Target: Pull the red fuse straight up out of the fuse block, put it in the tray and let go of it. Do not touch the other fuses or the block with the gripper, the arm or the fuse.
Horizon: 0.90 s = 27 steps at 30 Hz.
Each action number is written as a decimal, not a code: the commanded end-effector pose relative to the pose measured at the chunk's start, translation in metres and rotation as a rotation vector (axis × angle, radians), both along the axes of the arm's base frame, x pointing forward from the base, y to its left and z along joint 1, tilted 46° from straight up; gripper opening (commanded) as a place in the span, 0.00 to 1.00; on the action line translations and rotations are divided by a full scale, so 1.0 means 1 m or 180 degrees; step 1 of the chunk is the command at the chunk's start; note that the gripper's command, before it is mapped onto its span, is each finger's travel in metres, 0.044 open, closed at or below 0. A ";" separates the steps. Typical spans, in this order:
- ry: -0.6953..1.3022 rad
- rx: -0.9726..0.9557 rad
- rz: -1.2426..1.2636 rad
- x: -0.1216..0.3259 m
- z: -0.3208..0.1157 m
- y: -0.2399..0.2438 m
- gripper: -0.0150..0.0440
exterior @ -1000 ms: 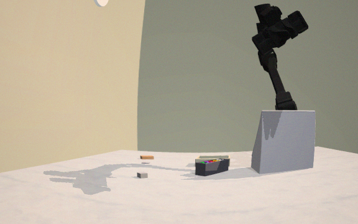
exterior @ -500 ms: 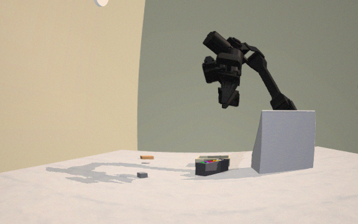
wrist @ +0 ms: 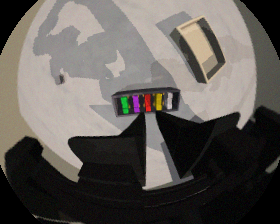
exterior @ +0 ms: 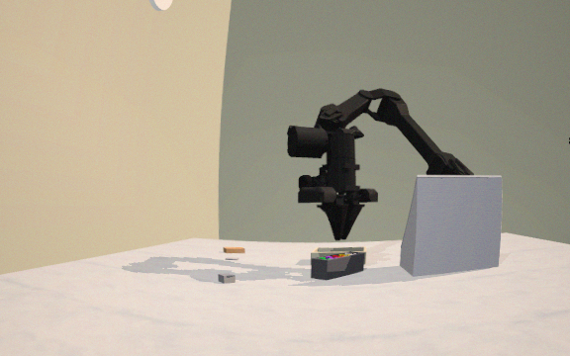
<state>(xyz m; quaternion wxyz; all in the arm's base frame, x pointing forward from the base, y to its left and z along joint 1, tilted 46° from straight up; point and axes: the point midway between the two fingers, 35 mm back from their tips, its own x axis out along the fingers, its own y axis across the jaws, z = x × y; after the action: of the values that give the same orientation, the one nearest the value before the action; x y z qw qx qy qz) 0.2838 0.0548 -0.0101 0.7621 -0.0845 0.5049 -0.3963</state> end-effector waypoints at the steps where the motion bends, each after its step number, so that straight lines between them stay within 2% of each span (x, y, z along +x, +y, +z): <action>1: -0.0051 -0.0017 -0.0019 0.002 0.005 -0.002 0.38; 27: -0.0052 -0.0019 -0.0018 0.006 -0.012 -0.019 0.38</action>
<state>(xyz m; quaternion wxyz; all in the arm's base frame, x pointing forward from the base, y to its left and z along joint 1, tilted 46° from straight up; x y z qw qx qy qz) 0.2907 0.0389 -0.0193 0.7656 -0.0777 0.4971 -0.4009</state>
